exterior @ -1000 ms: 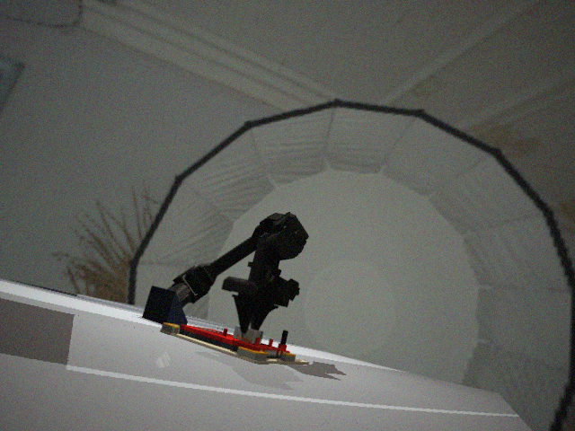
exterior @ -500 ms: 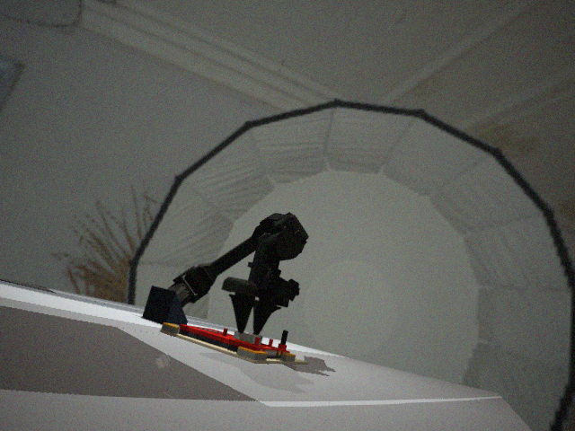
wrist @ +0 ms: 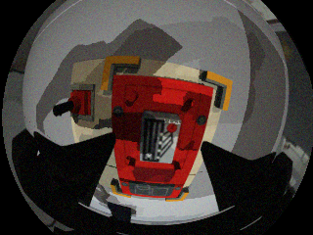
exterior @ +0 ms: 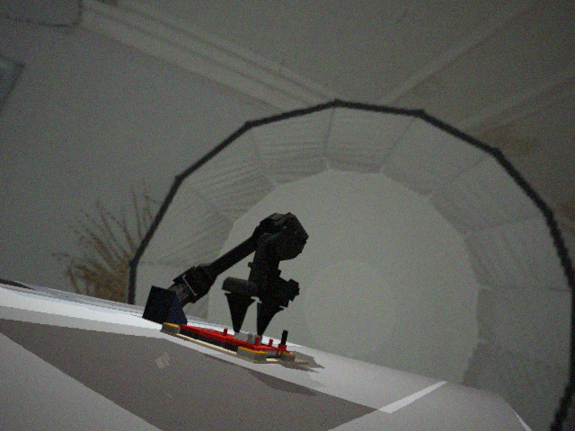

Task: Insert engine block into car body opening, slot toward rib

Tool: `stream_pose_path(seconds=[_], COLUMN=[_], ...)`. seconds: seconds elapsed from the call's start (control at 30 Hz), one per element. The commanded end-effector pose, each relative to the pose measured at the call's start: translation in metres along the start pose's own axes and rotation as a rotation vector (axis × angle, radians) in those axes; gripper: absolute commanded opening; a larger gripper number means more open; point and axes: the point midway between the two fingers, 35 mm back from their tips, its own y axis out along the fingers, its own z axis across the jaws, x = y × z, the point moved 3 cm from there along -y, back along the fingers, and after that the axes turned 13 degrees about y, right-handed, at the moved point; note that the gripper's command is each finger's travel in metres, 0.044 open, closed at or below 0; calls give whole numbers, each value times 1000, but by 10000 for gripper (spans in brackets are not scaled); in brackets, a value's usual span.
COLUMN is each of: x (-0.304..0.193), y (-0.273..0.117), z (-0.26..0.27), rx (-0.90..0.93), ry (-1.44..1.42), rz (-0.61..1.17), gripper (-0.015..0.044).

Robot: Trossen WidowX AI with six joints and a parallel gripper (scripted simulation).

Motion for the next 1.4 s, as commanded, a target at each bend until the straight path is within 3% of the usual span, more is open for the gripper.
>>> stream_pose_path(seconds=[0.0, 0.27, 0.83, 1.37], x=[0, 0, 0, 0], y=[-3, -15, -15, -15], z=[0, 1, 1, 1], rx=[0, 0, 0, 0], ry=[1, 4, 4, 4], rz=[0, -2, -2, -2], gripper=[440, 440, 0, 0])
